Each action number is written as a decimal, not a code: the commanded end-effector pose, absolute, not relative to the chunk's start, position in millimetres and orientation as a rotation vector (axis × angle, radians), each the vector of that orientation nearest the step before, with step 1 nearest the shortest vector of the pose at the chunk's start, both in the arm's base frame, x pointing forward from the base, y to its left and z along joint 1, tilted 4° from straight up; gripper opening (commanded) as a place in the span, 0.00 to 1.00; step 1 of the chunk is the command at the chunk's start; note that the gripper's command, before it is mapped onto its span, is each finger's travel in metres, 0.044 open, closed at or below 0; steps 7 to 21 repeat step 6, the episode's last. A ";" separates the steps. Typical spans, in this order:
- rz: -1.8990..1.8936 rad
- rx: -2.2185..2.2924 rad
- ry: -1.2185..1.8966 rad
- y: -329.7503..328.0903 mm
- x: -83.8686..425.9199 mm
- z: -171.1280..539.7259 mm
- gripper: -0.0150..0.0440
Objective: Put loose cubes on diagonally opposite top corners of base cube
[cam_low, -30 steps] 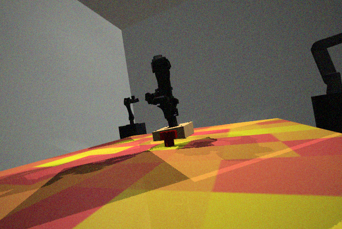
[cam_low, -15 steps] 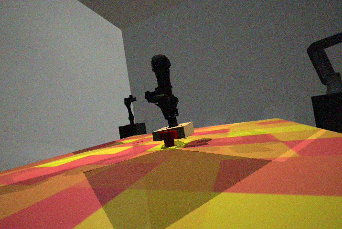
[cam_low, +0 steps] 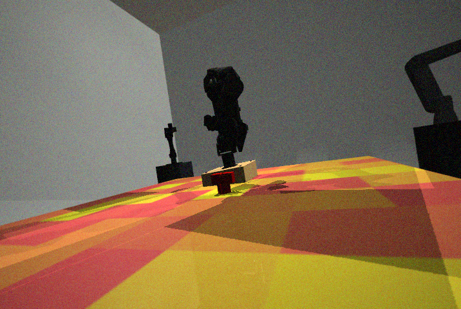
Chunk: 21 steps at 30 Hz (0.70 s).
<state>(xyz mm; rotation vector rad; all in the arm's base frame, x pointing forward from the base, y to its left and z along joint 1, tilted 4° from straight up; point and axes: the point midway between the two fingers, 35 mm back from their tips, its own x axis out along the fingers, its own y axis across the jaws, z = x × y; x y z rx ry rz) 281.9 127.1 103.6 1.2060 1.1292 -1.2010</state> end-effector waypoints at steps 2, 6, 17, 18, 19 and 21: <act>-1.198 1.191 1.141 184.1 256.1 99.0 0.93; -1.198 1.191 1.141 186.3 254.7 98.9 0.93; -1.198 1.191 1.141 186.3 254.7 98.9 0.93; -1.198 1.191 1.141 186.3 254.7 98.9 0.93; -1.198 1.191 1.141 186.3 254.7 98.9 0.93; -1.198 1.191 1.141 186.3 254.7 98.9 0.93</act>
